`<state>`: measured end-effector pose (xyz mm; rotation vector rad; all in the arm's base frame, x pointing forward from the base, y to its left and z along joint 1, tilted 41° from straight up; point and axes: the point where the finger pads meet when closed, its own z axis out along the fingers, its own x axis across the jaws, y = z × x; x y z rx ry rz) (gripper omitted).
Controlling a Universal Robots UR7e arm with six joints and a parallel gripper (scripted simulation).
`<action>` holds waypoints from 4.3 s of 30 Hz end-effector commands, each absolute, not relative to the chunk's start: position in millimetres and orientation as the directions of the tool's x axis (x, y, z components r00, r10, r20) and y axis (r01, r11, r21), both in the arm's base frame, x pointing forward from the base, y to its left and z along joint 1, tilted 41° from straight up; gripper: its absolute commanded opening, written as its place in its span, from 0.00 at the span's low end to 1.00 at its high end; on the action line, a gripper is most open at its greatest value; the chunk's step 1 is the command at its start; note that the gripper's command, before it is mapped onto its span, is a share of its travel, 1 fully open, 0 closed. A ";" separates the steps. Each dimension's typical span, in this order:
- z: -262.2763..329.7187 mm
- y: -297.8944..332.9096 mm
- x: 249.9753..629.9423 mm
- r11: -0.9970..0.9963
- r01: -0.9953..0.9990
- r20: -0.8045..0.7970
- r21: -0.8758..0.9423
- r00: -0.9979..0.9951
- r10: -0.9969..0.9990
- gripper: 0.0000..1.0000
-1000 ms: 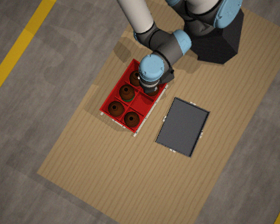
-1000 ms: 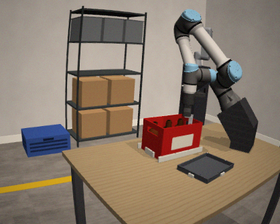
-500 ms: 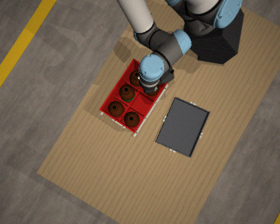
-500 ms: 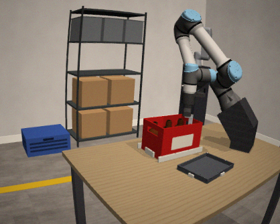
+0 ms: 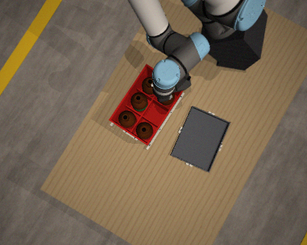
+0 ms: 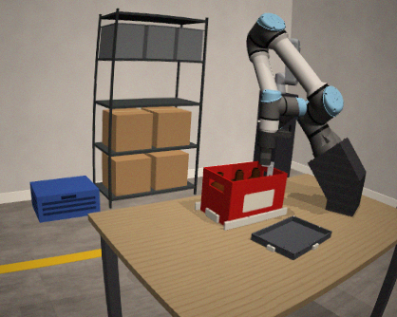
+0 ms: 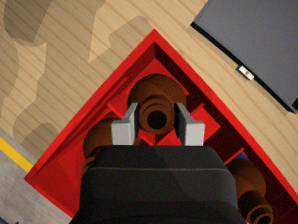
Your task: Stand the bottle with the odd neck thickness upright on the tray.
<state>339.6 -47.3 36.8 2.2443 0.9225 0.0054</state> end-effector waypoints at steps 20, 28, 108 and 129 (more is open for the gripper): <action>37.1 -47.2 339.8 -0.501 0.615 -0.245 0.609 0.746 0.619 1.00; 37.1 -47.2 339.8 -0.501 0.615 -0.245 0.609 0.746 0.619 1.00; 99.6 2.9 318.7 -0.501 0.615 -0.245 0.609 0.746 0.619 0.00; 100.6 2.6 320.5 -0.501 0.615 -0.245 0.608 0.746 0.619 0.00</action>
